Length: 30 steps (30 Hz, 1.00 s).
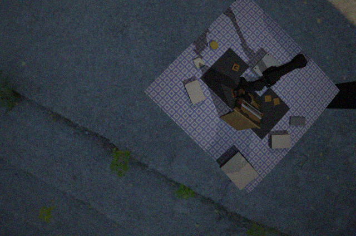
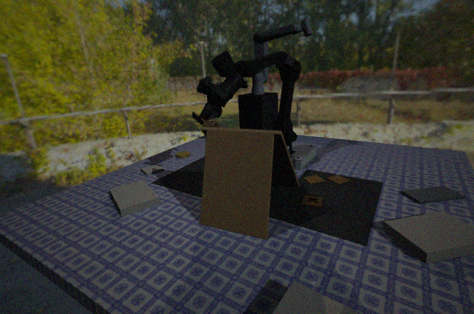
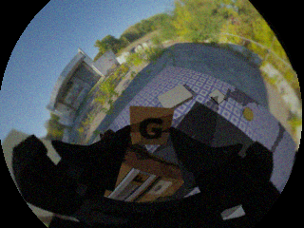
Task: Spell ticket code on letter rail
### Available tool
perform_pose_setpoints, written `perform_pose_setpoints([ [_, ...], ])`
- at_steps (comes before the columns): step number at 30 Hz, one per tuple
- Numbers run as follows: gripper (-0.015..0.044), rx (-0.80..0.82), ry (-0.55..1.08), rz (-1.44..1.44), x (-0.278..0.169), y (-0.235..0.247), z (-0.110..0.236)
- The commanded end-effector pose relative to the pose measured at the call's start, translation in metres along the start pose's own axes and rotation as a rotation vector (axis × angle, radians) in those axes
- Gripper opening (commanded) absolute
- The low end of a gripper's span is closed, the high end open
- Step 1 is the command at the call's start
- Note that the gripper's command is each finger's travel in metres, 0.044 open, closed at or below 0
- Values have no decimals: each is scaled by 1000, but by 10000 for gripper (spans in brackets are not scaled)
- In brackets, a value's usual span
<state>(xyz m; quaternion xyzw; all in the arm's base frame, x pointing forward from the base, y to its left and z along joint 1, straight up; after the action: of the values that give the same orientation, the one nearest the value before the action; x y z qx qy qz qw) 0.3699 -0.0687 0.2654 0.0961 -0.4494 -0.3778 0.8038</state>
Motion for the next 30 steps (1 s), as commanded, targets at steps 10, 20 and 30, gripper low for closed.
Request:
perform_pose_setpoints([
  [10,0,113,93,120,-52,52,24],
  [20,0,150,135,242,-94,79,35],
  [30,0,195,160,370,-136,103,50],
])
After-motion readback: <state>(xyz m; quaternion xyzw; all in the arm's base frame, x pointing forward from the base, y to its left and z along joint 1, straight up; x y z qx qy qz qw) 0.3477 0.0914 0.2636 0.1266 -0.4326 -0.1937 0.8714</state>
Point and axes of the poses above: the point midway between the two fingers, 35 mm back from their tips, its own z axis back along the fingers, its own y axis across the jaws, x = y × z, the point moved 2 cm from there along z, back along the fingers, and after that the axes turned 1 degree about -z, right-handed, at the moved point
